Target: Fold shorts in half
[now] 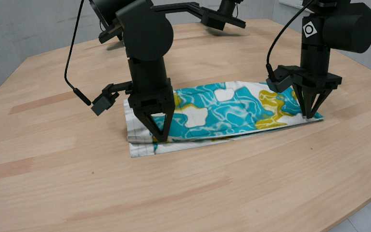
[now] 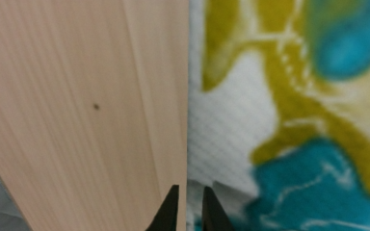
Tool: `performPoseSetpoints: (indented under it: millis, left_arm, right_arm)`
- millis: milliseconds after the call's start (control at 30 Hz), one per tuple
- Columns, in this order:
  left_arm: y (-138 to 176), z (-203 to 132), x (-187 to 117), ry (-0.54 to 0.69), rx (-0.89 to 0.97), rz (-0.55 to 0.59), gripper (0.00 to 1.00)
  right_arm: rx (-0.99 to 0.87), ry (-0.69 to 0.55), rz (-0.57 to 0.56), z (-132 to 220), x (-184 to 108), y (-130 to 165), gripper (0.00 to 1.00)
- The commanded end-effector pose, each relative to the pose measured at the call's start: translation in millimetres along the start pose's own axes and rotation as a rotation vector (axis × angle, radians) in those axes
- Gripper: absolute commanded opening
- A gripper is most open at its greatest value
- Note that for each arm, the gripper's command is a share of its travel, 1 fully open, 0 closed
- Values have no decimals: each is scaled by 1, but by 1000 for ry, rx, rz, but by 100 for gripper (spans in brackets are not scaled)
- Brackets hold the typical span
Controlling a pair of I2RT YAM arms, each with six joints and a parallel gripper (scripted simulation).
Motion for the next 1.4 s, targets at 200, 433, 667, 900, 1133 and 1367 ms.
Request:
performPoseSetpoints:
  millis: [200, 433, 667, 900, 1133, 1367]
  left_arm:
    - [3, 10, -5, -9, -1, -11, 14]
    - [5, 12, -4, -9, -3, -10, 14]
    - [5, 15, -7, -13, -2, -9, 14]
    - [6, 16, -8, -16, -4, -9, 24]
    - [6, 17, -9, -20, -5, -8, 34]
    - [6, 17, -10, -21, -6, -8, 44]
  right_arm:
    - [-4, 16, 0, 5, 1, -4, 14]
    - [-3, 22, -3, 5, 4, -5, 14]
    - [-13, 29, -3, 2, 5, -2, 14]
    - [-14, 33, -4, 0, 6, -2, 24]
    - [-16, 36, -6, -1, 7, -2, 34]
    - [-14, 32, -5, 0, 6, -2, 44]
Point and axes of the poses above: on each arm, the point where the finger pads meet when closed, its own x axis out along the fingers, its own z axis across the jaws, y = z × x, the point moved 2 cm from there along -x, back along the fingers, and after that the axes turned 6 degrees about x, right-handed, at the moved point
